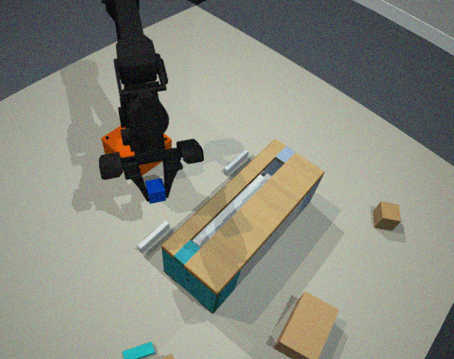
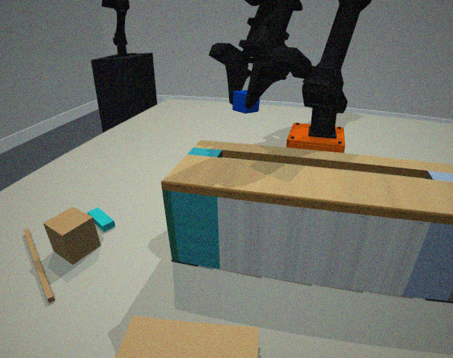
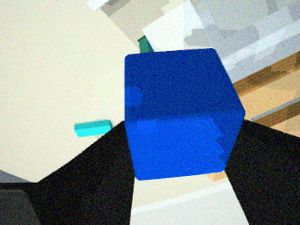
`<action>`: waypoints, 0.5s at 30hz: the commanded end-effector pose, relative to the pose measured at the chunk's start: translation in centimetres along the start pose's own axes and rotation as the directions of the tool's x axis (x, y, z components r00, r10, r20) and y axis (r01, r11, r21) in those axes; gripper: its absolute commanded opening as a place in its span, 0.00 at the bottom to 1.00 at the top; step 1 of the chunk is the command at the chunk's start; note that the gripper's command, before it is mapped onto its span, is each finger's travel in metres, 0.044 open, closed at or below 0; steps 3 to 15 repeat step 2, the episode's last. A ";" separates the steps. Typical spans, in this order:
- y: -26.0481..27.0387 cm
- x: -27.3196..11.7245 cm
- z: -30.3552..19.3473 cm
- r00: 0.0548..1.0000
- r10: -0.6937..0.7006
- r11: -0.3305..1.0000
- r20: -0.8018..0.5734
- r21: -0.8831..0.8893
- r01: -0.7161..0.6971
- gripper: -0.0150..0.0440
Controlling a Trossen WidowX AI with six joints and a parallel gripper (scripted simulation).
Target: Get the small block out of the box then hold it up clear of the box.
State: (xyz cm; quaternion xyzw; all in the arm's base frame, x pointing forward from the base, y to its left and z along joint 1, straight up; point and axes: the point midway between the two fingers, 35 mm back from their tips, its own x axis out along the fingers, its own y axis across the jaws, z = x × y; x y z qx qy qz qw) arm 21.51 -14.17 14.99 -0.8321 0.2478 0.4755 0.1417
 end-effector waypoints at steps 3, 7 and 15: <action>0.1 0.0 0.0 1.000 0.006 1.000 0.001 0.004 -0.006 0.25; 0.1 0.0 0.0 1.000 0.006 1.000 0.001 0.004 -0.006 0.25; 0.1 0.0 0.0 1.000 0.006 1.000 0.001 0.004 -0.006 0.25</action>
